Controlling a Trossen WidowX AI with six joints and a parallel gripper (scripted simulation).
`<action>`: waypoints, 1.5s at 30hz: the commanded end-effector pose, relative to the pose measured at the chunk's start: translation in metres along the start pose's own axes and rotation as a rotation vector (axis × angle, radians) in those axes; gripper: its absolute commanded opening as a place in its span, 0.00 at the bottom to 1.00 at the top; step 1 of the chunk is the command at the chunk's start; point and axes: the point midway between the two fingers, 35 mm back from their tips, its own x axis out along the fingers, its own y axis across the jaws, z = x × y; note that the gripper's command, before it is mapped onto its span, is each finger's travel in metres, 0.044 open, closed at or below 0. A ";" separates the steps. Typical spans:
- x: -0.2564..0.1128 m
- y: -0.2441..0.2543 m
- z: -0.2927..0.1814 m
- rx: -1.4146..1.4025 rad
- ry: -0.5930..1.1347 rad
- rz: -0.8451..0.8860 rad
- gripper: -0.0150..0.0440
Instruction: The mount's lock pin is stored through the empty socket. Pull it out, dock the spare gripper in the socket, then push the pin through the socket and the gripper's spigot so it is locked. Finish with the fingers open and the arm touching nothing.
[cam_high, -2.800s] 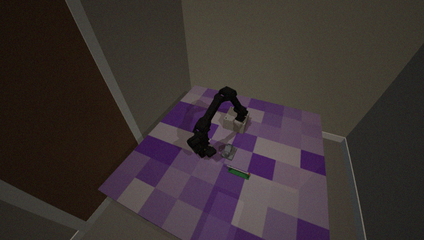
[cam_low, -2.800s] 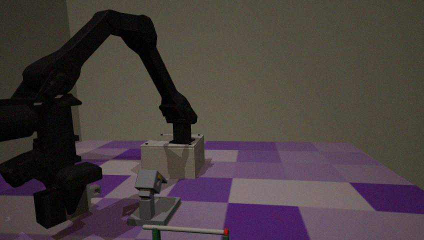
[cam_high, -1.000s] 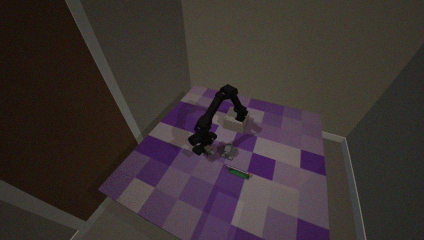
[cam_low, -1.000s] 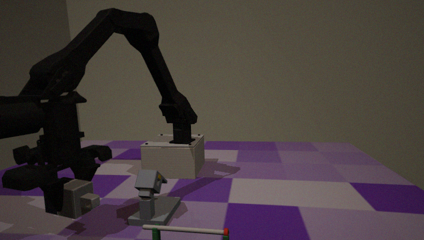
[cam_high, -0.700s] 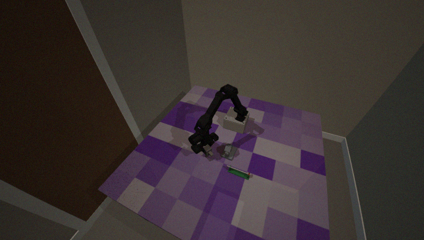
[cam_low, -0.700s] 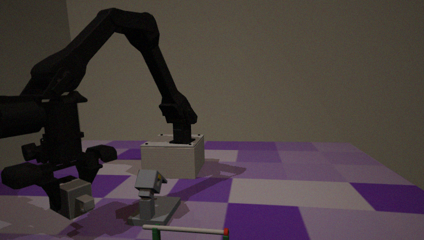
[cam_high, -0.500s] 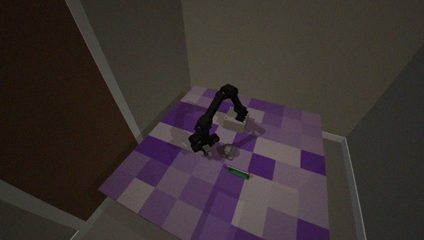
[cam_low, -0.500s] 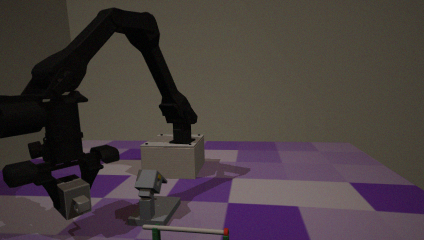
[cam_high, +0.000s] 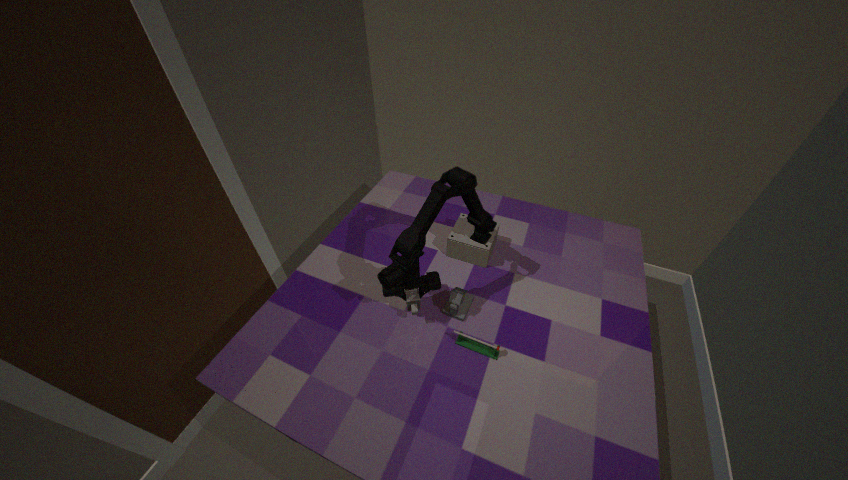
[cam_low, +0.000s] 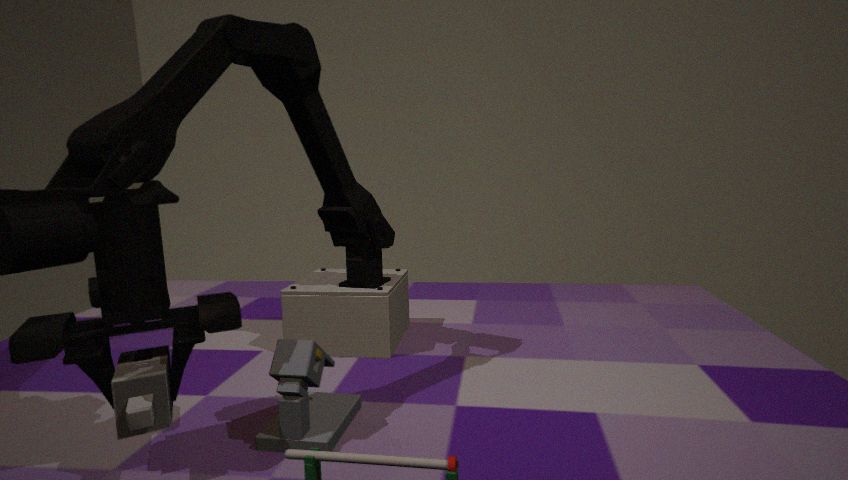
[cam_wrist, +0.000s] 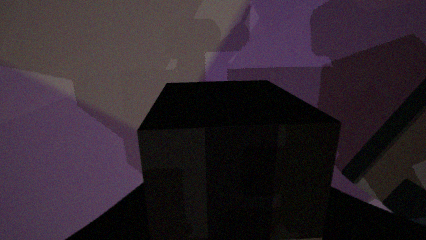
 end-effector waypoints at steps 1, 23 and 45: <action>-0.002 0.000 0.000 0.101 0.004 0.007 0.25; 0.011 -0.002 0.003 0.413 0.004 0.006 0.25; 0.042 -0.003 0.004 0.409 0.001 0.002 0.39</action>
